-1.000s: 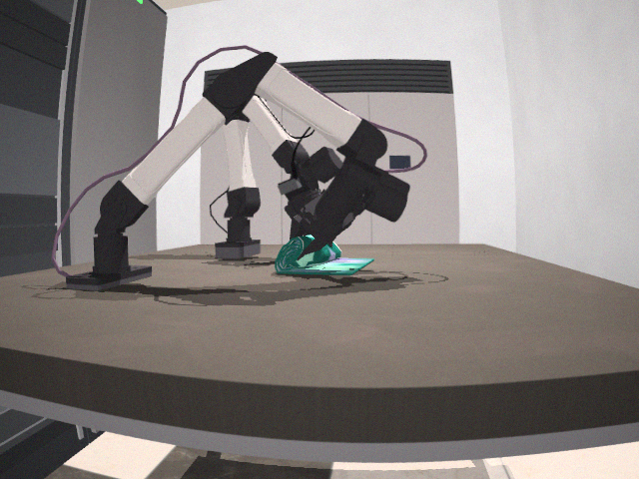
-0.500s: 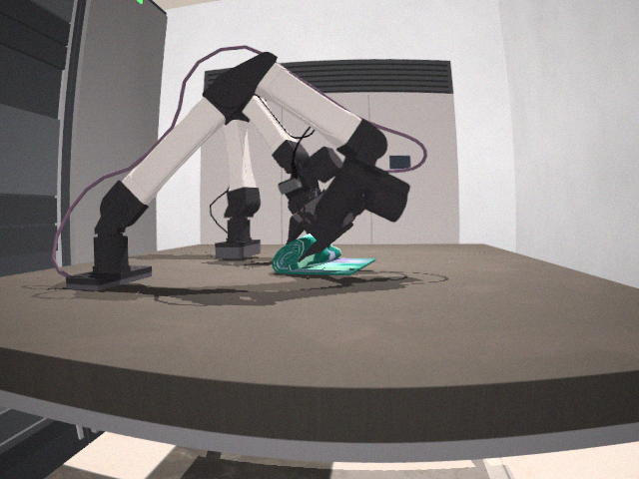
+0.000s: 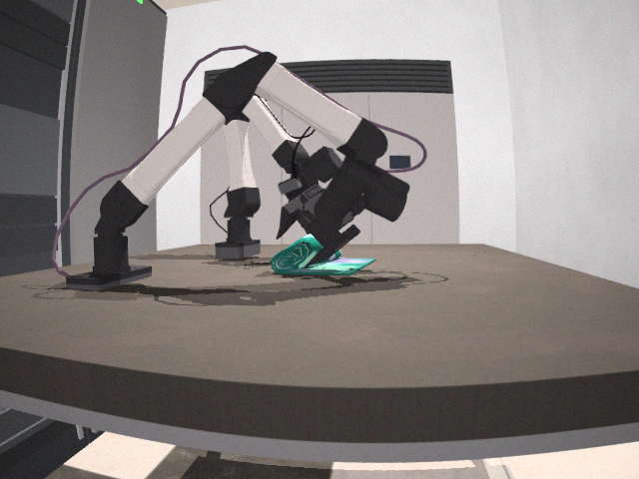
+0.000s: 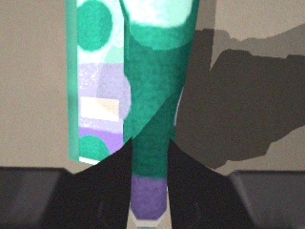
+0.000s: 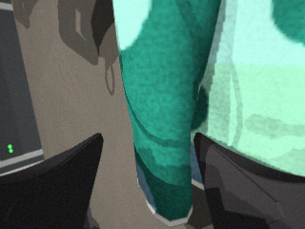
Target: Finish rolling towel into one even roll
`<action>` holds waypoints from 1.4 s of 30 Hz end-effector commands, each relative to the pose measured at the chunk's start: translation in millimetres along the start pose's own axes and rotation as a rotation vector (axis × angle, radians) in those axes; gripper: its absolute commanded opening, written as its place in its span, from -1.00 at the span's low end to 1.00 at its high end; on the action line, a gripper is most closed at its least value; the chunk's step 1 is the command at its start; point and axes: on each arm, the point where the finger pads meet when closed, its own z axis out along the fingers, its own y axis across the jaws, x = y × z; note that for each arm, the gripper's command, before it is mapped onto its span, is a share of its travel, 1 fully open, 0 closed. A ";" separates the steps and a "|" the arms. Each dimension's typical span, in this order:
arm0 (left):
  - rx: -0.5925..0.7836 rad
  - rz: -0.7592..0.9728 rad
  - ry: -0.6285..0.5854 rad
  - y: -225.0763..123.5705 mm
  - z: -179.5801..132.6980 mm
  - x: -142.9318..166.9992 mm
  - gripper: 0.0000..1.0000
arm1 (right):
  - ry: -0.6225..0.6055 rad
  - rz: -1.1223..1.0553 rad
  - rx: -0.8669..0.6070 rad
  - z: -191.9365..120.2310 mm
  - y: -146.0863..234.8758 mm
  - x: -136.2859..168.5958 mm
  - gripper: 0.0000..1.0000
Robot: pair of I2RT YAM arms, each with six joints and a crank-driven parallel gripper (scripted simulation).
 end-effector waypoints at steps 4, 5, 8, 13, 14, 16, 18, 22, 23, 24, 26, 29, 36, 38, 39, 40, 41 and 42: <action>0.027 -0.029 0.009 -2.5 2.8 3.1 -0.49 | -0.004 -0.008 -0.002 -15.7 -0.7 -2.9 0.70; 0.035 -0.036 0.009 -2.4 2.7 3.0 -0.49 | -0.004 -0.008 -0.002 -20.7 -0.7 -2.9 0.70; 0.070 -0.065 0.011 -2.3 2.3 2.7 -0.49 | -0.004 -0.008 -0.002 -37.5 -0.7 -2.9 0.70; 0.152 -0.131 0.016 -1.9 1.5 2.0 -0.49 | -0.004 -0.008 -0.002 -63.7 -0.8 -2.7 0.70; 0.152 -0.131 0.016 -1.9 1.5 2.0 -0.49 | -0.004 -0.008 -0.002 -63.7 -0.8 -2.7 0.70; 0.171 -0.147 0.017 -1.8 1.3 1.9 -0.49 | -0.004 -0.008 -0.002 -67.4 -0.8 -2.7 0.70; 0.212 -0.180 0.020 -1.6 1.0 1.5 -0.49 | -0.004 -0.008 -0.002 -71.9 -0.8 -2.7 0.70; 0.301 -0.252 0.025 -1.2 0.1 0.8 -0.49 | -0.006 -0.023 0.020 -71.8 0.1 -3.2 0.73; 0.324 -0.271 0.026 -1.1 -0.1 0.6 -0.49 | -0.008 -0.034 0.036 -71.2 0.8 -3.6 0.73; 0.348 -0.291 0.028 -0.9 -0.4 0.4 -0.49 | -0.010 -0.048 0.055 -70.5 1.6 -4.0 0.74; 0.396 -0.330 0.031 -0.7 -0.8 0.0 -0.49 | -0.014 -0.083 0.106 -68.7 3.8 -5.1 0.76; 0.469 -0.389 0.035 -0.4 -1.6 -0.6 -0.49 | -0.024 -0.151 0.202 -65.3 7.8 -7.3 0.78; 0.589 -0.487 0.042 0.2 -2.7 -1.6 -0.49 | -0.042 -0.289 0.399 -58.3 16.2 -11.7 0.82; 0.634 -0.524 0.045 0.4 -3.2 -2.0 -0.49 | -0.050 -0.348 0.483 -55.3 19.7 -13.6 0.83; 0.656 -0.542 0.046 0.5 -3.4 -2.1 -0.49 | -0.054 -0.377 0.525 -53.8 21.5 -14.6 0.84; 0.678 -0.559 0.047 0.7 -3.6 -2.3 -0.49 | -0.058 -0.406 0.567 -52.3 23.3 -15.5 0.85; 0.698 -0.576 0.048 0.8 -3.8 -2.5 -0.49 | -0.062 -0.435 0.607 -50.9 25.0 -16.5 0.86; 0.718 -0.592 0.049 0.8 -4.0 -2.6 -0.49 | -0.066 -0.463 0.647 -49.5 26.7 -17.3 0.86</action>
